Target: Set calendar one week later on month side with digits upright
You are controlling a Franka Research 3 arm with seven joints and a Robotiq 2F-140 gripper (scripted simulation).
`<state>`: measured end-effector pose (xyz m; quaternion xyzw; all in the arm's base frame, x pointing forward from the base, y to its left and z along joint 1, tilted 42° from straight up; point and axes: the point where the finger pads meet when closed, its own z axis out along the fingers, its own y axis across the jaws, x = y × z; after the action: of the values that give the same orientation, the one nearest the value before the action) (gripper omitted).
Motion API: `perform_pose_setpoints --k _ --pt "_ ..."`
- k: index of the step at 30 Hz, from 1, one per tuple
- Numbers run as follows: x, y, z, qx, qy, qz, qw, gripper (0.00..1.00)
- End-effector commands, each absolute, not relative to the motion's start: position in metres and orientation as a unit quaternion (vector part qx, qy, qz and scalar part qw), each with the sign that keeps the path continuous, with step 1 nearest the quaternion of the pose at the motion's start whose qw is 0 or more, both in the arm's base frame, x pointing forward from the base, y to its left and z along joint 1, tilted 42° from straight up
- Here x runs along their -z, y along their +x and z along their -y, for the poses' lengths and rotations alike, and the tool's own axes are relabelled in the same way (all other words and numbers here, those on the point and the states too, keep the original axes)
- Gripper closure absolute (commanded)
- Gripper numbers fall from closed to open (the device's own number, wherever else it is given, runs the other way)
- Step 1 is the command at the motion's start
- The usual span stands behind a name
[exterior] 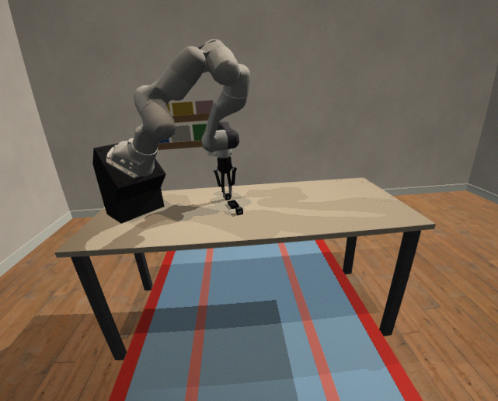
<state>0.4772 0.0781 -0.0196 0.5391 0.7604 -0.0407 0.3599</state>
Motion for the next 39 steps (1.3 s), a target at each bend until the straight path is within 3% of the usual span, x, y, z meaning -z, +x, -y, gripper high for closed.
perform_pose_setpoints --k 1,33,39 --pt "0.0203 0.4777 -0.0780 0.039 0.541 -0.760 0.359 0.84" --pt "0.0203 0.4777 -0.0780 0.039 0.541 -0.760 0.359 0.84" --pt "0.0203 0.4777 -0.0780 0.039 0.541 -0.760 0.359 0.79"
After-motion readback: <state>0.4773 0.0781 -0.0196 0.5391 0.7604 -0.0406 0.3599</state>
